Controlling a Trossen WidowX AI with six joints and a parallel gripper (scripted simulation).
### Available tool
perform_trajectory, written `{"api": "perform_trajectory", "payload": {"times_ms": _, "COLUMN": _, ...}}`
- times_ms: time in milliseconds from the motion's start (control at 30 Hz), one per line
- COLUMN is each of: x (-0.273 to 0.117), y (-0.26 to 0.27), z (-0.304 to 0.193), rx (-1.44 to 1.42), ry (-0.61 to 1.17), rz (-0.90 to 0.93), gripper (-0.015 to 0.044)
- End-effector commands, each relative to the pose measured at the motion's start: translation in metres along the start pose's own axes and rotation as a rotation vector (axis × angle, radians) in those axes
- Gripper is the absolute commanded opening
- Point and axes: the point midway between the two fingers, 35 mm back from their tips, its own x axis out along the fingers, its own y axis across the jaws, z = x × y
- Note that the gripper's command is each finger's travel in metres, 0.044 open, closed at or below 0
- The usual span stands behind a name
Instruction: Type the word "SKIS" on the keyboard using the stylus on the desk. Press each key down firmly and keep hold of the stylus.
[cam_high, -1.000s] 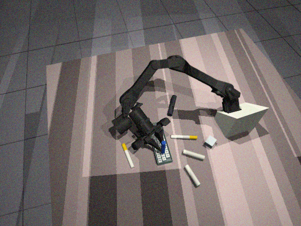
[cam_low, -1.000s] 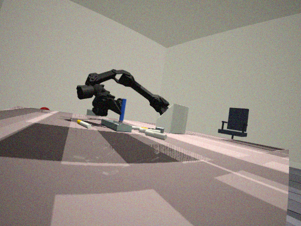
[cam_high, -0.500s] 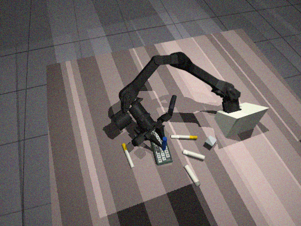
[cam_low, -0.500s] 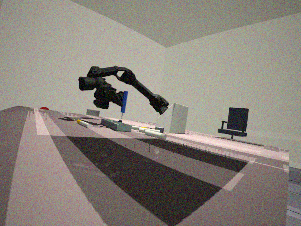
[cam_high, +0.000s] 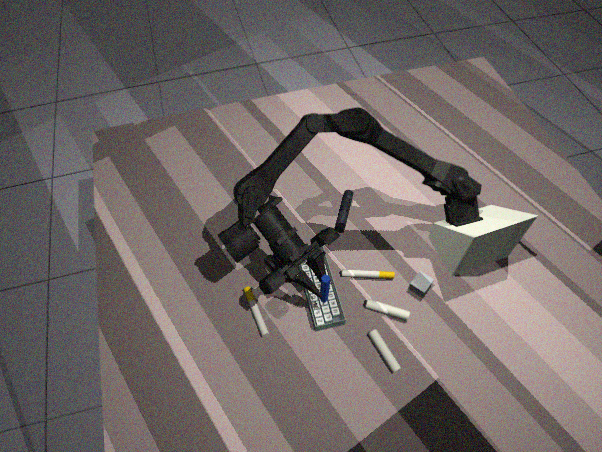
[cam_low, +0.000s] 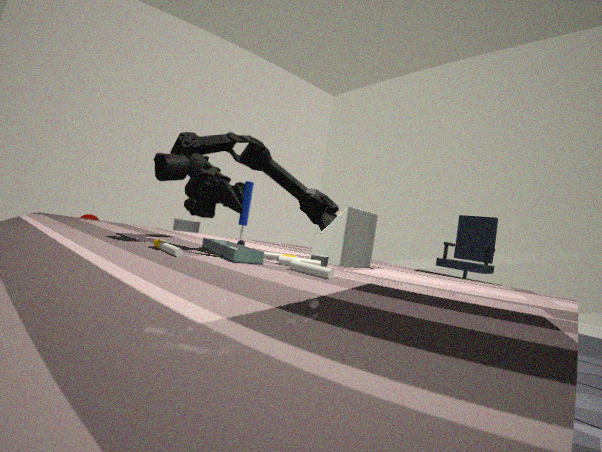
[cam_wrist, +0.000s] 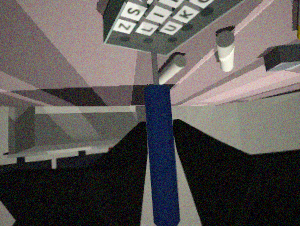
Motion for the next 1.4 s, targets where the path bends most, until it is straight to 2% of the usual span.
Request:
{"api": "perform_trajectory", "payload": {"times_ms": 0, "x": -0.004, "y": 0.007, "z": -0.003, "rx": 0.002, "ry": 0.001, "rz": 0.006, "gripper": 0.0}}
{"api": "perform_trajectory", "payload": {"times_ms": 433, "x": 0.004, "y": 0.013, "z": 0.014, "rx": 0.004, "ry": 0.001, "rz": 0.007, "gripper": 0.0}}
{"api": "perform_trajectory", "payload": {"times_ms": 533, "x": 0.005, "y": 0.013, "z": 0.016, "rx": 0.004, "ry": 0.001, "rz": 0.007, "gripper": 0.0079}}
{"api": "perform_trajectory", "payload": {"times_ms": 567, "x": 0.005, "y": 0.013, "z": 0.016, "rx": 0.004, "ry": 0.001, "rz": 0.007, "gripper": 0.0081}}
{"api": "perform_trajectory", "payload": {"times_ms": 1367, "x": 0.011, "y": 0.013, "z": 0.027, "rx": 0.004, "ry": 0.0, "rz": 0.007, "gripper": 0.0081}}
